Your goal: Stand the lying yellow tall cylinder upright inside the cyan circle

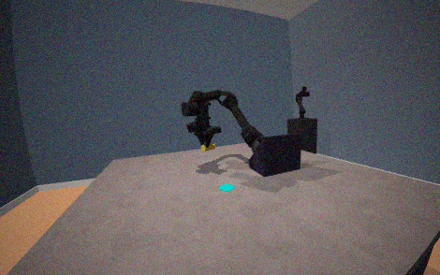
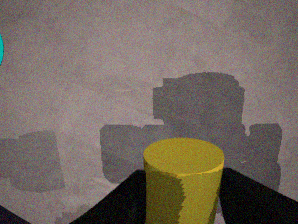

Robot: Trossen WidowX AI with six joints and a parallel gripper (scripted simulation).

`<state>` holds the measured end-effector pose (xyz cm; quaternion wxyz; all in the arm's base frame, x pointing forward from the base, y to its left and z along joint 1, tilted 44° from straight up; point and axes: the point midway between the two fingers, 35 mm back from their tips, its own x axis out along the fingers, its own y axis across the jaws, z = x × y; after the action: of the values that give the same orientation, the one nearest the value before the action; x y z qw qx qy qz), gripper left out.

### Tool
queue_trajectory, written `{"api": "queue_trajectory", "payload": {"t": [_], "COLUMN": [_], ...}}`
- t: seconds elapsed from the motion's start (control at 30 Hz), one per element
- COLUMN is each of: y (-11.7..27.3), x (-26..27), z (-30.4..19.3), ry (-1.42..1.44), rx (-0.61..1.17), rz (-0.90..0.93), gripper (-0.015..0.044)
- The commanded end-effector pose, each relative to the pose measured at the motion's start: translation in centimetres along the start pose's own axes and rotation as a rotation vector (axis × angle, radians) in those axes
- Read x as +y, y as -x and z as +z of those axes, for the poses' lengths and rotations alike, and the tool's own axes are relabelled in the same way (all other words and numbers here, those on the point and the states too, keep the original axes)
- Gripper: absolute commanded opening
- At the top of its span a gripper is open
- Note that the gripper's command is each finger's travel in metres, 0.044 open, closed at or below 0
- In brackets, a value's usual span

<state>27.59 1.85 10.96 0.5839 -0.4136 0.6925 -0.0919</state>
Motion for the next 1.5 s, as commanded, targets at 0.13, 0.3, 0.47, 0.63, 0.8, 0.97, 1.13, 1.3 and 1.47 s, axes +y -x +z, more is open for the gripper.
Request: {"api": "queue_trajectory", "payload": {"t": [0.13, 0.3, 0.47, 0.63, 0.8, 0.97, 1.13, 1.3, 1.47], "y": [0.5, 0.8, 1.0, 1.1, 1.3, 1.4, 1.6, 1.6, 1.7], "x": [2.2, 3.6, 5.0, 6.5, 8.1, 9.7, 11.3, 12.9, 14.6], "z": [1.6, 2.4, 3.2, 3.8, 4.4, 4.9, 5.3, 5.7, 5.9], "ry": [0.099, 0.160, 0.220, 0.280, 0.339, 0.399, 0.458, 0.516, 0.574], "rx": [-0.012, -0.015, -0.017, -0.019, -0.020, -0.020, -0.019, -0.017, -0.015], "rz": [0.012, 0.015, 0.017, 0.019, 0.020, 0.020, 0.019, 0.018, 0.015], "gripper": [0.0105, 0.0105, 0.0105, 0.0105, 0.0105, 0.0105, 0.0105, 0.0105, 0.0105]}}
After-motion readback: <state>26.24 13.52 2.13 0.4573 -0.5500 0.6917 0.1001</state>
